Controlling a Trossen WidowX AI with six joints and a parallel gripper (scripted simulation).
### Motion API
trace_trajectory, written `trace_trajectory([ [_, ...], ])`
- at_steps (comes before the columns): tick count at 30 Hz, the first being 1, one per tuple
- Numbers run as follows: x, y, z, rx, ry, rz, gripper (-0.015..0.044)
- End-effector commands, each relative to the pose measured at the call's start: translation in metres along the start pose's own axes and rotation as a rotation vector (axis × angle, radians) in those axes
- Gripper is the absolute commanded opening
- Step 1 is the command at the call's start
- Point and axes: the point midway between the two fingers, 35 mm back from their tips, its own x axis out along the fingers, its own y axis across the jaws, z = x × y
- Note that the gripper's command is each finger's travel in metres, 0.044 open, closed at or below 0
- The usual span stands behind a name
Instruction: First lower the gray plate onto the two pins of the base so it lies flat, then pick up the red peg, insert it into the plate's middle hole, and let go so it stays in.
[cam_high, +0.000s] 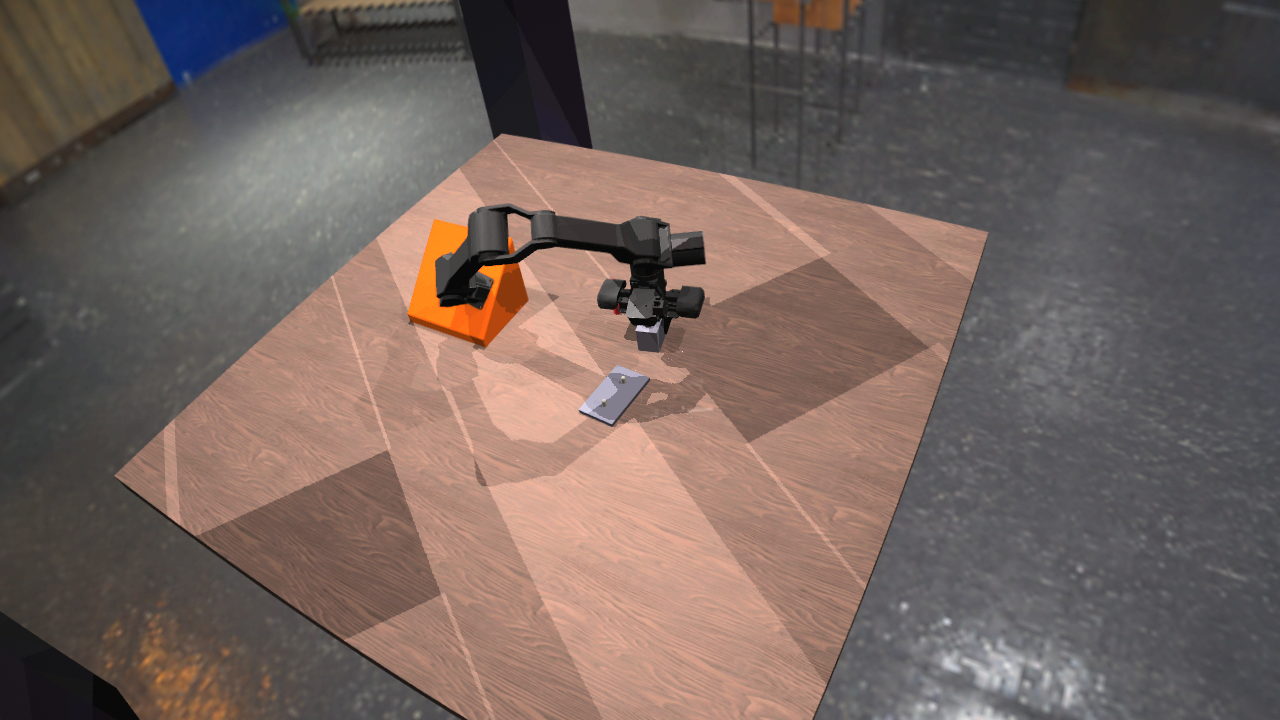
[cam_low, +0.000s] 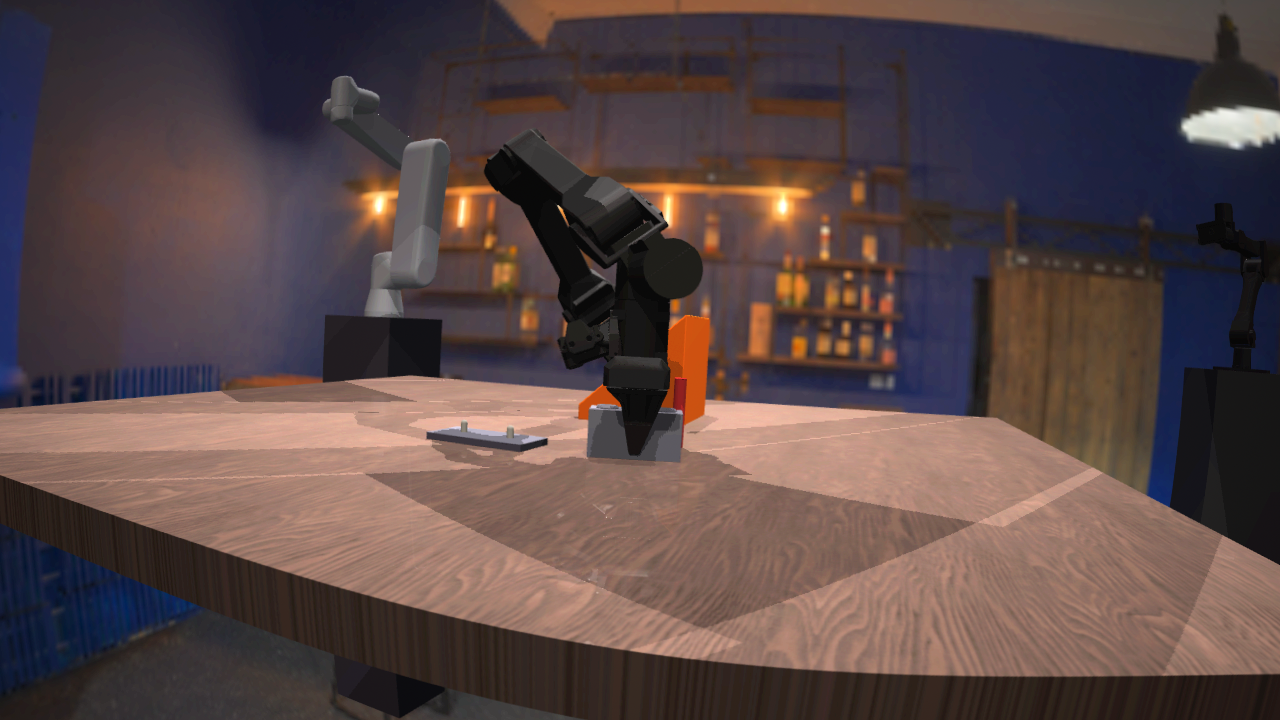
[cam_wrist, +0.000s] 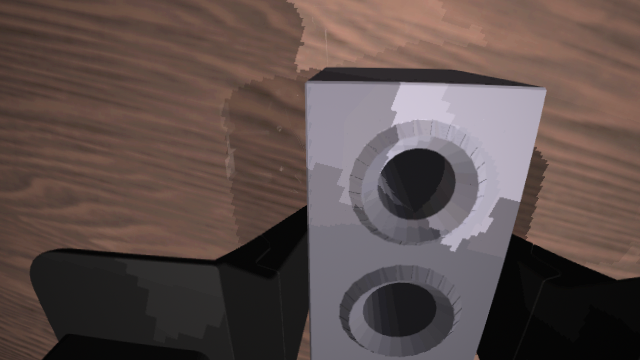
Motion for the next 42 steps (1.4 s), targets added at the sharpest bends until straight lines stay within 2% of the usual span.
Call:
trace_trajectory([
  [1,-0.001,0.0,0.0,-0.014,-0.004,0.005,0.0],
  [42,-0.121,0.011,0.002,-0.012,0.004,0.004,0.0],
])
